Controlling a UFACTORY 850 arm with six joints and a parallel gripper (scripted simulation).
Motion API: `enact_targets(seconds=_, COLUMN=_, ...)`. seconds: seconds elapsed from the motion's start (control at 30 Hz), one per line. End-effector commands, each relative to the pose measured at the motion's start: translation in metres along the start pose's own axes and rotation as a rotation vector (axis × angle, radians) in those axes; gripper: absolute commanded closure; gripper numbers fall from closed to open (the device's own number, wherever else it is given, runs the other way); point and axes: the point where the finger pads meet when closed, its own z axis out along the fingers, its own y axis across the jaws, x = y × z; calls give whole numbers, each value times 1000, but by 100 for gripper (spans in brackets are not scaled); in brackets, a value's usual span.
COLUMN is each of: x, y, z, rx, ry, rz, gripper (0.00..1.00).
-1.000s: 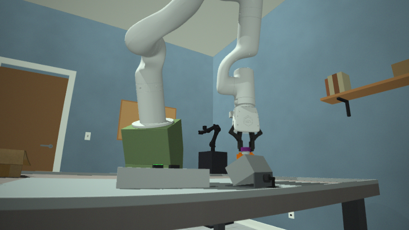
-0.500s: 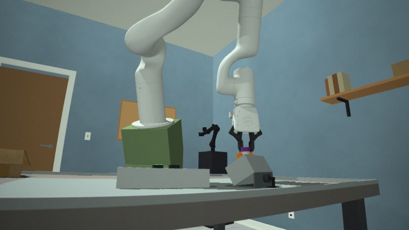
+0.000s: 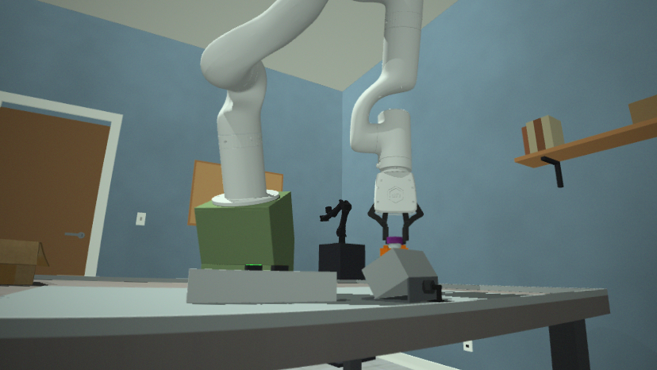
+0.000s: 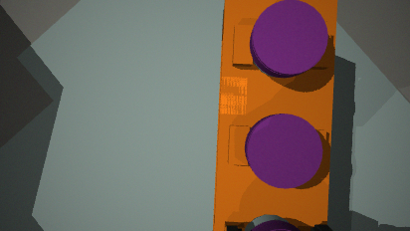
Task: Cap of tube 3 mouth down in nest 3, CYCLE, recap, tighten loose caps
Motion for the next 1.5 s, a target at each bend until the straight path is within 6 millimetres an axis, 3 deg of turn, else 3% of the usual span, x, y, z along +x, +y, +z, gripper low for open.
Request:
enact_targets(seconds=0.0, x=0, y=0, z=0, rx=-23, ry=0, rz=170, gripper=100)
enact_targets(seconds=0.3, x=0, y=0, z=1, rx=-23, ry=4, rz=456, gripper=100)
enact_targets(seconds=0.57, x=0, y=0, z=0, rx=-23, ry=4, rz=456, gripper=100)
enact_targets(seconds=0.6, x=0, y=0, z=0, rx=-23, ry=4, rz=456, gripper=54)
enact_targets(seconds=1.03, x=0, y=0, z=0, rx=-23, ry=3, rz=416, gripper=54)
enact_targets(seconds=1.47, x=0, y=0, z=0, rx=-23, ry=-3, rz=-104, gripper=54)
